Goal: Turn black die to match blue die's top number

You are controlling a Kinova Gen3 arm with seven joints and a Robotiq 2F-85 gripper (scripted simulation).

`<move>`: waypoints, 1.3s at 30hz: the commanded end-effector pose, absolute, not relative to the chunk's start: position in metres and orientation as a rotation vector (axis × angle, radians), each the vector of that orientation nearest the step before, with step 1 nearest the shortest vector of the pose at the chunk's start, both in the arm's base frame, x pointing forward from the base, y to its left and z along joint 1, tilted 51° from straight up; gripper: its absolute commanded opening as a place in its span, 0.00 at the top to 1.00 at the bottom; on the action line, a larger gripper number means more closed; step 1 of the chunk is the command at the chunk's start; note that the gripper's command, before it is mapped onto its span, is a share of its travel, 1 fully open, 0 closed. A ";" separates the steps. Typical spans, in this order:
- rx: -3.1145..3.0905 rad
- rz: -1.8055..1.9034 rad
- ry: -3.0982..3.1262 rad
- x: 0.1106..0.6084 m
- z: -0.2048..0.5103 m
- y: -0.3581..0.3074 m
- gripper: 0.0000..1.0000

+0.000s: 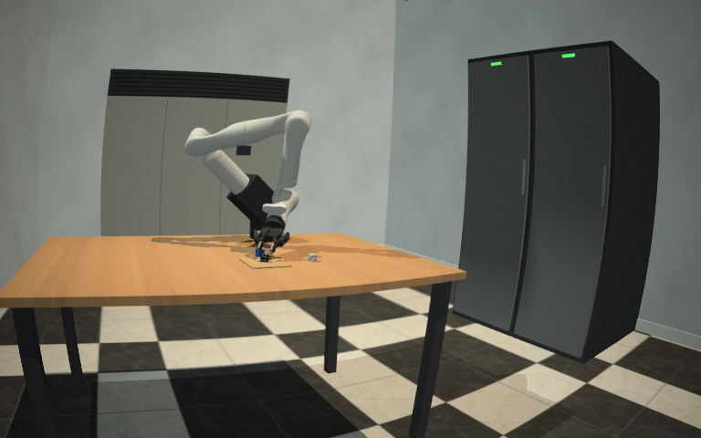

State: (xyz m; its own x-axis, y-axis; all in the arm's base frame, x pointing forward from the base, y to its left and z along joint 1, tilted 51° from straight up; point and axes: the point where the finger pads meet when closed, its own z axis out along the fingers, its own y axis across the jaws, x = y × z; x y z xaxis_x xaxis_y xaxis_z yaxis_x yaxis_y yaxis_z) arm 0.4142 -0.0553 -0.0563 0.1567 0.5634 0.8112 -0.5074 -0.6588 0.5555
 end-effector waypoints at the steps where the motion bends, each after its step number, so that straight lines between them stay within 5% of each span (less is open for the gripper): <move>1: 1.612 1.640 0.063 0.410 -0.058 -0.048 0.59; 39: 1.612 1.637 0.061 0.391 -0.020 -0.003 0.59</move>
